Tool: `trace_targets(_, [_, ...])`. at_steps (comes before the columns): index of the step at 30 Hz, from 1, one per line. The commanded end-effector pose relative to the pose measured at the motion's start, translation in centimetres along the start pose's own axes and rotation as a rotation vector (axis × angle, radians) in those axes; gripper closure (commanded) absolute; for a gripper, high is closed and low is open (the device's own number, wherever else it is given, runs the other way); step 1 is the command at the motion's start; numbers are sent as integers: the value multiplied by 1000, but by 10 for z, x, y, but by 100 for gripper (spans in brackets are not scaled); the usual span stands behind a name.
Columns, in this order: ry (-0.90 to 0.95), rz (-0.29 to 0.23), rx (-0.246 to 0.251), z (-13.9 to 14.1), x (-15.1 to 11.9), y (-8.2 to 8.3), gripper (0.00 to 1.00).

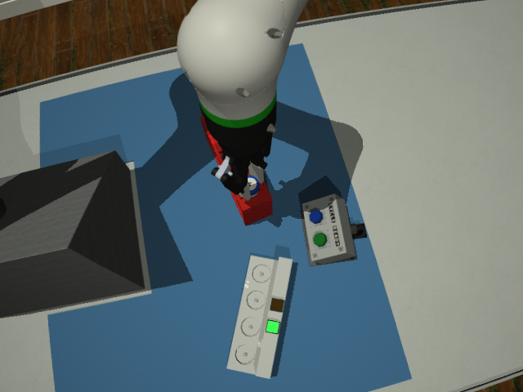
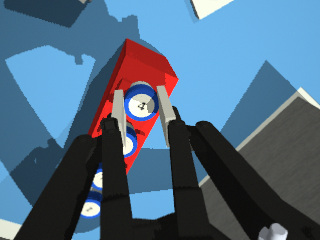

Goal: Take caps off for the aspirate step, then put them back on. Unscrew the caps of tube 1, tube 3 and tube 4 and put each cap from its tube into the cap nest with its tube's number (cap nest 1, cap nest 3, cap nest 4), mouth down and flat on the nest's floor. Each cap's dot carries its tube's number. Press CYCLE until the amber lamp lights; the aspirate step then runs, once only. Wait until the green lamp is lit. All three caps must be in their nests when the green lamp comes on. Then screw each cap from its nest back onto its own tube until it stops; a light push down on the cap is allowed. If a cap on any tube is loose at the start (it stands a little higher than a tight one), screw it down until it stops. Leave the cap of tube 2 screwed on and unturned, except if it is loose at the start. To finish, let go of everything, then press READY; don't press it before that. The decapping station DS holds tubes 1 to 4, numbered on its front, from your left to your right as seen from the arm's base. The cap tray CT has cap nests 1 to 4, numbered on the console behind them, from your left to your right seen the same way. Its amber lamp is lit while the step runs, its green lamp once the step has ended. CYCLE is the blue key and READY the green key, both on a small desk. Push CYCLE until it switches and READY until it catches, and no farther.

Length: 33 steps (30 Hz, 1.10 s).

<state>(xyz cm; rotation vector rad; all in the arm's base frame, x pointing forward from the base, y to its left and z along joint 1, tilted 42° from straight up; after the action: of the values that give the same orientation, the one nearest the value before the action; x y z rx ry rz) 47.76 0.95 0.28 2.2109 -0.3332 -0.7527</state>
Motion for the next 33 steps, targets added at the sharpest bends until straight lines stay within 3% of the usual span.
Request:
trace_targets(1, [0, 0, 0, 0, 0, 0, 100])
trace_targets(10, [0, 0, 0, 0, 0, 0, 100])
trace_targets(13, [-150, 0, 0, 0, 0, 0, 100])
trace_targets(15, [-150, 0, 0, 0, 0, 0, 100])
trace_targets(28, [-783, 0, 1, 0, 0, -1, 100])
trace_targets(33, [-900, 0, 0, 0, 0, -1, 100])
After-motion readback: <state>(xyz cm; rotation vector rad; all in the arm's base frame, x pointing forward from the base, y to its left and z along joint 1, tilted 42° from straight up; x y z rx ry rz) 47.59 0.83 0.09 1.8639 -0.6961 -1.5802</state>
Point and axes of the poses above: the point where the finger pads meet when closed, its own y axis back along the fingers, its own z axis across the jaws, x = y × z, the point moved 9 cm from there along y, back along the fingers, and after that the axes turned 11 degrees about y, right-handed, at the moved point
